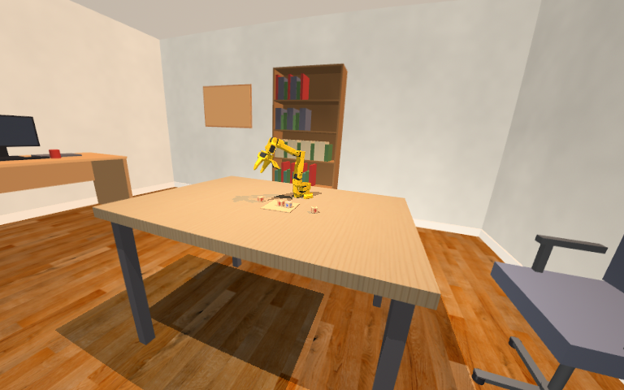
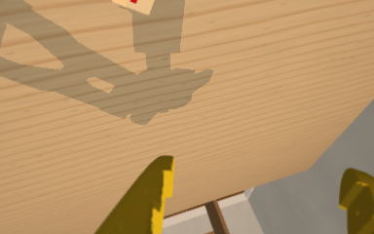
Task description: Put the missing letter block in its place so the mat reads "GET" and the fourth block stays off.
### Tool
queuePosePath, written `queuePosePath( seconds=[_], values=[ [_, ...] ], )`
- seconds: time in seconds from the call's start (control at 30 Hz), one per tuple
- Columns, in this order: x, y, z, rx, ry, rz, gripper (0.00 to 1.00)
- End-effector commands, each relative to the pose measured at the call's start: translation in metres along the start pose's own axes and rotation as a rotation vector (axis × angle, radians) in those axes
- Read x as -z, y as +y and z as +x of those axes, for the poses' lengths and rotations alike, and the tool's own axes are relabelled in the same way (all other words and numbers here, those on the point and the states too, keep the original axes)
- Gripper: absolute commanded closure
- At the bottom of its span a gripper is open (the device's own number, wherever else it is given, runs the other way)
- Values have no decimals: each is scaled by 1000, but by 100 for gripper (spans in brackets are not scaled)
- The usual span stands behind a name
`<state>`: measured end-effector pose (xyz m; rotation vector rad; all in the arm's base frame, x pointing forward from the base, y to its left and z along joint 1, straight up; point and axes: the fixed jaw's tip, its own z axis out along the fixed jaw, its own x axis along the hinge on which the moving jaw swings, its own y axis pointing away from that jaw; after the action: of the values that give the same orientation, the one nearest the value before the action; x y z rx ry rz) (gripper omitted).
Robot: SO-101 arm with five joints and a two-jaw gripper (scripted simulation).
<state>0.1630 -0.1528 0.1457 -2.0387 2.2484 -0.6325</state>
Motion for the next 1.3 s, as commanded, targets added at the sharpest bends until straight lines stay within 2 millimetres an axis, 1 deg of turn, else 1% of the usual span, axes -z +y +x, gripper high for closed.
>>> queuePosePath(
  seconds=[0.0,0.5,0.57,0.8,1.03,1.27],
  values=[
    [17,-8,9,86,75,87,68],
    [12,-7,18,602,92,49,68],
    [12,-7,18,602,92,49,68],
    [10,-7,21,790,94,34,68],
    [9,-7,23,937,95,23,68],
    [8,-7,24,1016,96,17,68]
  ],
)
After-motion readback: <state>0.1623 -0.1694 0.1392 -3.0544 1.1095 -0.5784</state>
